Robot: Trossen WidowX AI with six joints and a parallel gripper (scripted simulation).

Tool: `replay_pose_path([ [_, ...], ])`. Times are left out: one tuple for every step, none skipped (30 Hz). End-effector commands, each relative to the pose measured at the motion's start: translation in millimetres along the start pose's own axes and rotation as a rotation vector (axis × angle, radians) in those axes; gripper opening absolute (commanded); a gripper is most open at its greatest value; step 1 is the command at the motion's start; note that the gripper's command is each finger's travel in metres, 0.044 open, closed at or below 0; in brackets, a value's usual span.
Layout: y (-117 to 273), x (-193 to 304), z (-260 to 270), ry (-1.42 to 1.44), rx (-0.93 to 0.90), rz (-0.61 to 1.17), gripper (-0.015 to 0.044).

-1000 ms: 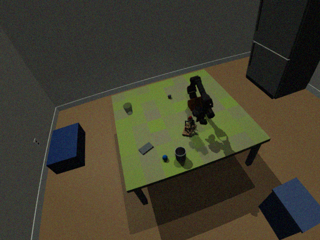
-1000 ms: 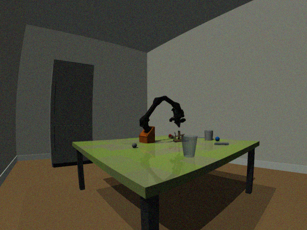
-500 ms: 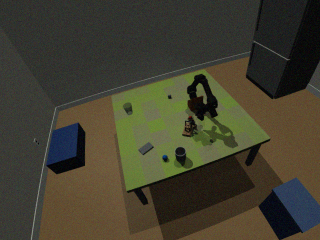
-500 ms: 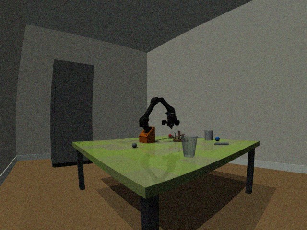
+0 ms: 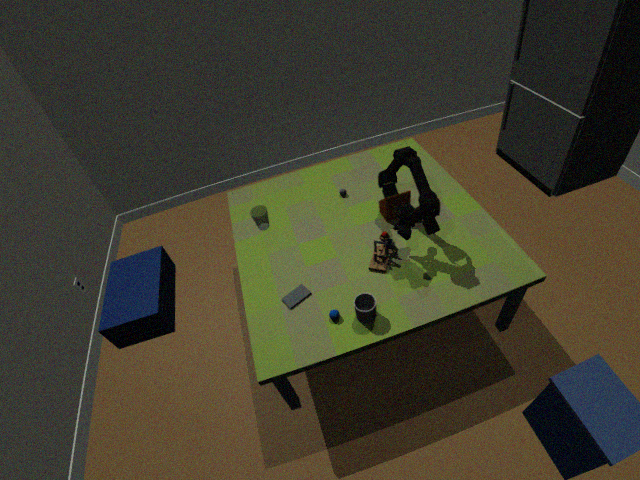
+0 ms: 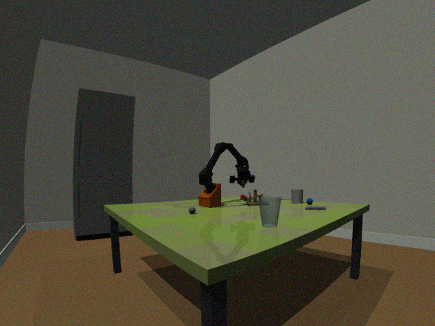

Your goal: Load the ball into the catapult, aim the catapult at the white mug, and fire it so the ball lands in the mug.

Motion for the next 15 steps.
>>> replay_pose_path([
  [-7.0, 5.2, -0.3, 0.003, 0.004, -0.007, 0.0000],
  [-8.1, 6.4, -0.1, 0.004, 0.004, -0.007, 0.0000],
  [-9.2, 7.5, 0.0, 0.005, 0.003, -0.006, 0.0000],
  [-10.4, 8.7, 0.2, 0.005, 0.003, -0.006, 0.0000],
  [-11.5, 9.9, 0.4, 0.006, 0.003, -0.005, 0.0000],
  [-12.7, 11.0, 0.6, 0.006, 0.002, -0.005, 0.0000],
  [-13.9, 12.2, 0.7, 0.007, 0.002, -0.005, 0.0000],
  [-15.0, 13.3, 0.9, 0.008, 0.002, -0.004, 0.0000],
  [-16.2, 14.5, 1.0, 0.008, 0.001, -0.004, 0.0000],
  [-17.3, 15.6, 1.2, 0.009, 0.001, -0.003, 0.0000],
  [-18.5, 16.7, 1.3, 0.010, 0.001, -0.003, 0.0000],
  [-19.7, 17.9, 1.4, 0.010, 0.000, -0.002, 0.0000],
  [-20.8, 19.0, 1.6, 0.011, 0.000, -0.002, 0.0000],
  [-22.0, 20.1, 1.7, 0.012, 0.000, -0.001, 0.0000],
  [-23.2, 21.3, 1.8, 0.012, -0.001, -0.001, 0.0000],
])
Point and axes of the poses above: the point midway between the two fingers, 35 mm back from their tips, its own y axis back along the fingers, its own z axis across the jaws, x = y × z, the point moved 3 cm from there along y, back along the fingers, and after that the axes turned 8 degrees about y, right-handed, at the moved point
